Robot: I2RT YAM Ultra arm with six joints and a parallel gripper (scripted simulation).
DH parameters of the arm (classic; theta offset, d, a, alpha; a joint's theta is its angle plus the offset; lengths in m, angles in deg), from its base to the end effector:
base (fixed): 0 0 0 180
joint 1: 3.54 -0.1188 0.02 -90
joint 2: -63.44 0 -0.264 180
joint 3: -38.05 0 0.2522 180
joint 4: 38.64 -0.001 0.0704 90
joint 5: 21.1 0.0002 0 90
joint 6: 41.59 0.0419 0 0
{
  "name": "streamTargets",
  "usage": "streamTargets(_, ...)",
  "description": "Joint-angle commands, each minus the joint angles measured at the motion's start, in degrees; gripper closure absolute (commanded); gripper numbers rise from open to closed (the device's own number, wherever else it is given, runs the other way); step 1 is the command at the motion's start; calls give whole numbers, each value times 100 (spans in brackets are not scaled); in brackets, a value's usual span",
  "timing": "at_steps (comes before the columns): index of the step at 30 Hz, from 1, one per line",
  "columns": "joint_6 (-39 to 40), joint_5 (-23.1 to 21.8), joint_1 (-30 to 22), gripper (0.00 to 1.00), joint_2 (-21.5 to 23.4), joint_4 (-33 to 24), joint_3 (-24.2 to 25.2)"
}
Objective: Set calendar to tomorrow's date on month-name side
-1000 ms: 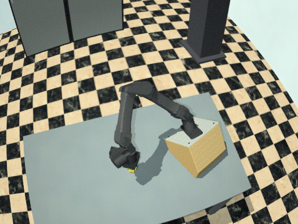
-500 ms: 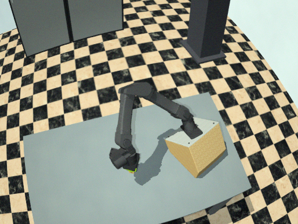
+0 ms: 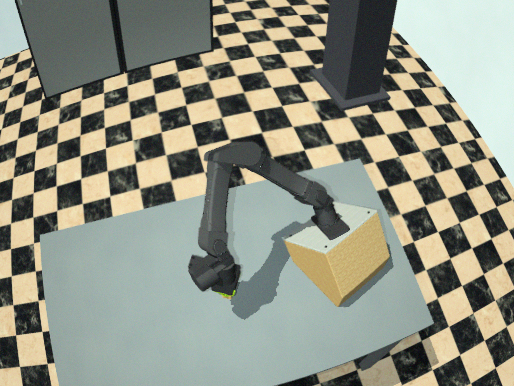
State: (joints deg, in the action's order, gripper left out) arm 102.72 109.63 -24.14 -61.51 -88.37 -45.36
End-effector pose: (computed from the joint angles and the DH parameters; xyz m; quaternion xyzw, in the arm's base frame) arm 0.3439 0.1011 0.0658 0.2681 0.8983 -0.2826 0.2034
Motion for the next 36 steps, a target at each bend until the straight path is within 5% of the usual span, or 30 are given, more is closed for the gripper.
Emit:
streamTargets(1,-55,48,-104,55,41,65,-18)
streamTargets(36,-49,48,-106,55,-16,39,-112)
